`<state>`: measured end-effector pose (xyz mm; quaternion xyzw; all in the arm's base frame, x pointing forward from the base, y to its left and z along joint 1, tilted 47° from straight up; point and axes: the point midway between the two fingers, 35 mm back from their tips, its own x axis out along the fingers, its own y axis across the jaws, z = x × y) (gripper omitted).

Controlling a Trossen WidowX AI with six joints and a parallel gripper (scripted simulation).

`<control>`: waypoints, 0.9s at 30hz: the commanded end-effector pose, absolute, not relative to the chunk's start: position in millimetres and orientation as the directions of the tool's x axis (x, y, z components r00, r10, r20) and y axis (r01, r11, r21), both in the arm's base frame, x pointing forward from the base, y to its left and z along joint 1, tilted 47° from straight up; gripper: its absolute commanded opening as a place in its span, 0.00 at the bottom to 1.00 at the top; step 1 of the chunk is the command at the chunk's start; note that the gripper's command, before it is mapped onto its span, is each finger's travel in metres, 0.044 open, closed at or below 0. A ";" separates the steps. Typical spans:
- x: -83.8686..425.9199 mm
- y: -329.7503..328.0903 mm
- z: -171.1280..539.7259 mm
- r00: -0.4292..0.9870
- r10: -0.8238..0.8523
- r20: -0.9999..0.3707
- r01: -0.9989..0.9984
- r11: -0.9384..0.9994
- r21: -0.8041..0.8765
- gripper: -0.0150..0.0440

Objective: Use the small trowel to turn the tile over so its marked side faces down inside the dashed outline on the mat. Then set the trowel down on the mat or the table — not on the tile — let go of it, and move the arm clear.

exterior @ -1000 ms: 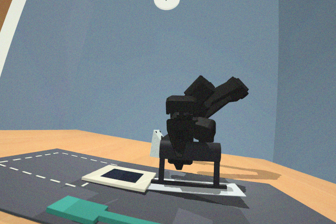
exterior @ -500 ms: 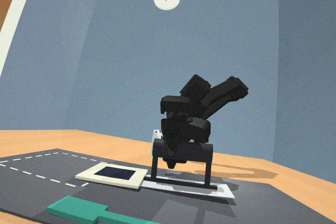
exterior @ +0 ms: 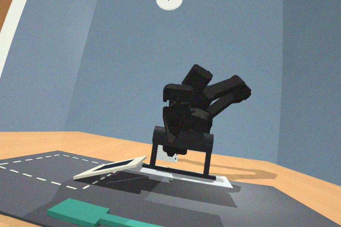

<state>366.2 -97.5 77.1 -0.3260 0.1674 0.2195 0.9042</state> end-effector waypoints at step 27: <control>352.4 -170.2 63.0 0.859 0.266 -0.438 -0.488 0.686 -0.540 0.25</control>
